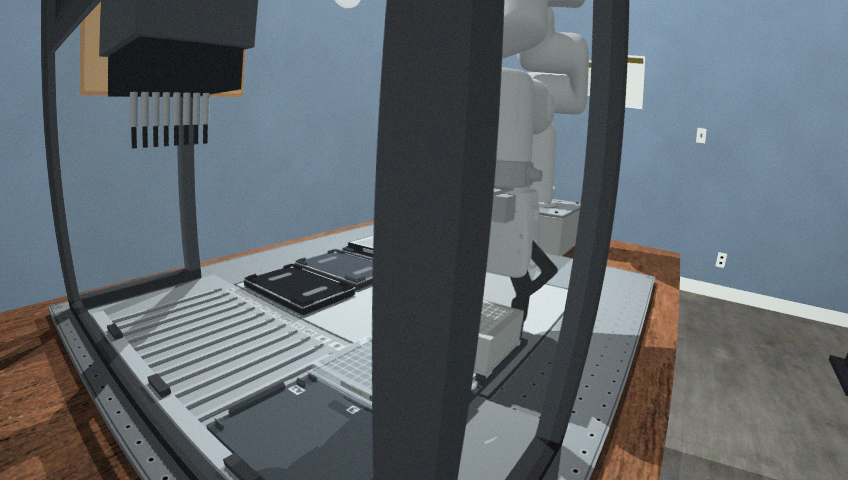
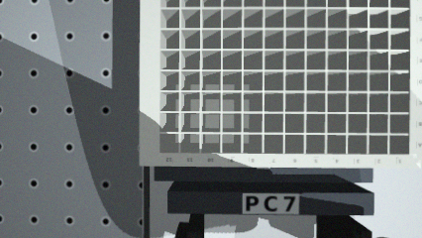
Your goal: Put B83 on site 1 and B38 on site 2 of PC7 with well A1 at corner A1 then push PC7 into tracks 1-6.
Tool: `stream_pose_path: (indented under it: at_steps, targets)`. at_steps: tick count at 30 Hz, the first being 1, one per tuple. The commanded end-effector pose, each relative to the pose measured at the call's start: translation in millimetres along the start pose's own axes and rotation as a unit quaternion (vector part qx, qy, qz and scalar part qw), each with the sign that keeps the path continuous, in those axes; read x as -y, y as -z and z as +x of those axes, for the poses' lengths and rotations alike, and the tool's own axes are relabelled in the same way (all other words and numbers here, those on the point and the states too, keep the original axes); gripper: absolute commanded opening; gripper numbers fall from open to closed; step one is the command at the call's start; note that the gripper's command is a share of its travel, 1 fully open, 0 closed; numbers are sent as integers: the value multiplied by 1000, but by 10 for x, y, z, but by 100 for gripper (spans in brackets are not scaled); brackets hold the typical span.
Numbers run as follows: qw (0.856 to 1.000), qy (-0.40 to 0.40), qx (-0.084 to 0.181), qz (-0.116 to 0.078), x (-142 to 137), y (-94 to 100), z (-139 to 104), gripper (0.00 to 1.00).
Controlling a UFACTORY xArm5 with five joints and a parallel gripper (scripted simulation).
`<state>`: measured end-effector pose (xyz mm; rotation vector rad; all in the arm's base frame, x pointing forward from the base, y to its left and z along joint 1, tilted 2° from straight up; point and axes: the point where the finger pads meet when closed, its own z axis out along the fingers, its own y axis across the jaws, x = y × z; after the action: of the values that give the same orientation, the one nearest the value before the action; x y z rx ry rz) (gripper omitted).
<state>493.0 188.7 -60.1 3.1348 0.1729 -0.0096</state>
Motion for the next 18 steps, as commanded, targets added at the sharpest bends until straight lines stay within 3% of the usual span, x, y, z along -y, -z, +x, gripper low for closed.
stream_pose_path:
  at_steps: [1,18]
  targets:
    - [1000,0,-6,-12,5,17,32,81]
    - [1000,0,-6,-12,5,18,82,81]
